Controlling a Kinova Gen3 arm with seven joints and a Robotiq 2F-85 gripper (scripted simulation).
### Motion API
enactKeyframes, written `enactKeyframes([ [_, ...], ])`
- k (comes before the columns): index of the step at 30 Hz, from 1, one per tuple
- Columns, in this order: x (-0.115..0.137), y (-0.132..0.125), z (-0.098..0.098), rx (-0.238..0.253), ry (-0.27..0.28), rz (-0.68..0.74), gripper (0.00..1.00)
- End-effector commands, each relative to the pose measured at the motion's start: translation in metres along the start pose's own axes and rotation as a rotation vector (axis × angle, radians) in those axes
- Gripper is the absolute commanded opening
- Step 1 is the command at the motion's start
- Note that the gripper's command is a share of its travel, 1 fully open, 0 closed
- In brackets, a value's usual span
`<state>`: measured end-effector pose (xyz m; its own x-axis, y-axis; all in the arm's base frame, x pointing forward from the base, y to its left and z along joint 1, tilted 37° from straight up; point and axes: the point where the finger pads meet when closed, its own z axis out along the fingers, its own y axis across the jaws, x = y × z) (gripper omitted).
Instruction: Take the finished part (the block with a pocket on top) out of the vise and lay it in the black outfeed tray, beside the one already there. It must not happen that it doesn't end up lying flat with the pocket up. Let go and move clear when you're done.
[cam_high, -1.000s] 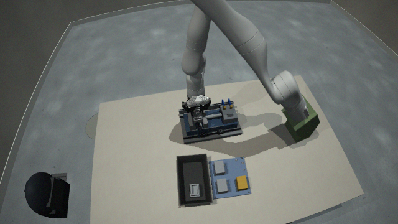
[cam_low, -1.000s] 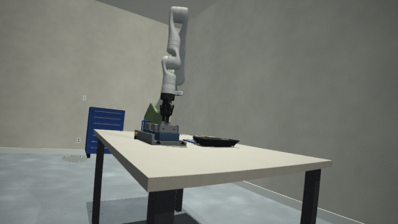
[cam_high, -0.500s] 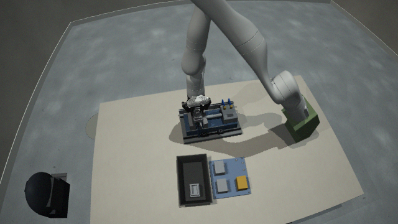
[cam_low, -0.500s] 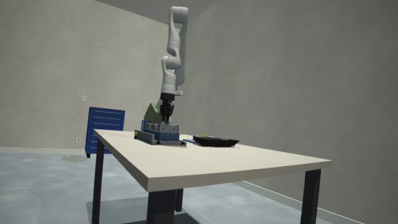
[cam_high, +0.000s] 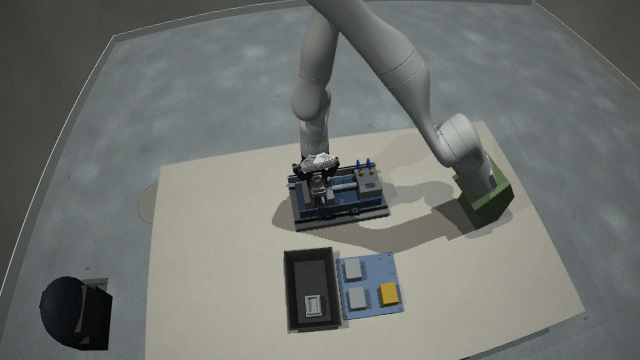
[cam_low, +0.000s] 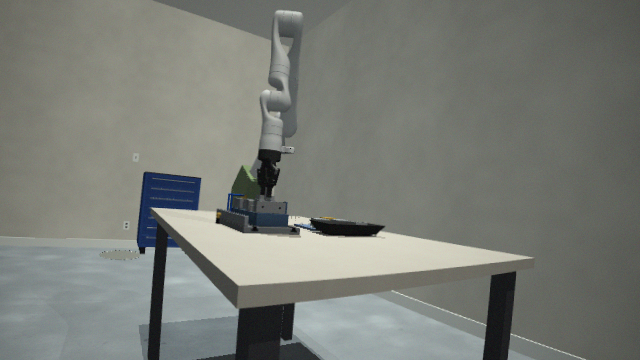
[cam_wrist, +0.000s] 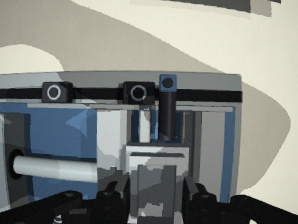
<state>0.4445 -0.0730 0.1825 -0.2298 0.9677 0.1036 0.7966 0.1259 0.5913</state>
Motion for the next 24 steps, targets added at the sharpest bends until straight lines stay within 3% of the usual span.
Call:
enactKeyframes([
  [1,-0.0008,0.0002,0.0012,-0.004,0.0,0.002,0.0],
  [24,-0.0004,-0.0011,-0.0044,0.0,0.001,0.002,0.0],
])
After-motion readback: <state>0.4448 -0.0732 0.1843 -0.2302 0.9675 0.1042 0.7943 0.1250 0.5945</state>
